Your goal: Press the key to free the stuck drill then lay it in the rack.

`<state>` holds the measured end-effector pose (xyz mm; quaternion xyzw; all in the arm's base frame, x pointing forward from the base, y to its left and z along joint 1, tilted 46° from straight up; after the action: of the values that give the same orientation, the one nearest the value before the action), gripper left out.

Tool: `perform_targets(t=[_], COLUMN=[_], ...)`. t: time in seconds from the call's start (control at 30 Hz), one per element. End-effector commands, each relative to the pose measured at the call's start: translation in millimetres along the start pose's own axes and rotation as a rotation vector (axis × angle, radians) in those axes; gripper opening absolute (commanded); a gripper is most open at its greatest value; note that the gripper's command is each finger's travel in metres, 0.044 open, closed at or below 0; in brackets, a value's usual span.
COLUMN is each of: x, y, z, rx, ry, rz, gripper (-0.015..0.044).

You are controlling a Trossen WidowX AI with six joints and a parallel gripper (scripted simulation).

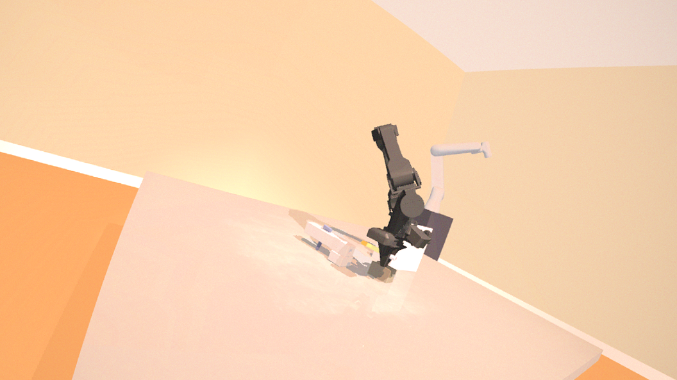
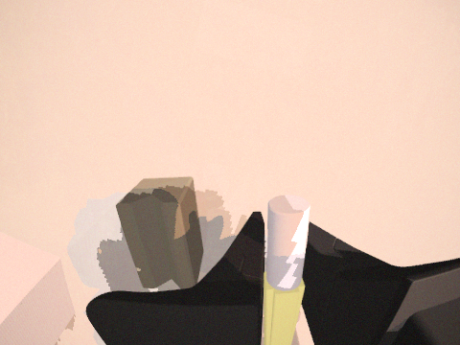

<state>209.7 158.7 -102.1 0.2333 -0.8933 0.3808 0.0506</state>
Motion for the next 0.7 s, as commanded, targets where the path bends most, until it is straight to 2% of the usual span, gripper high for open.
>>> perform_targets(t=[0.0, 0.67], x=[-2.1, -0.4], y=[0.0, 0.9], z=[-2.4, -3.8], rx=[-0.005, -0.005], ry=[-0.003, -0.003], rz=[0.007, 0.007], gripper=[0.0000, 0.0000])
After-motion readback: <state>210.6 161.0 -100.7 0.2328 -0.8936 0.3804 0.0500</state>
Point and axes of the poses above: the point midway between the two fingers, 35 mm back from their tips, its own z axis out along the fingers, its own x axis across the jaws, y = z × x, the point moved 7 cm from there along -z, back along the fingers, and after that the axes turned 7 degrees about -z, right-handed, at the moved point
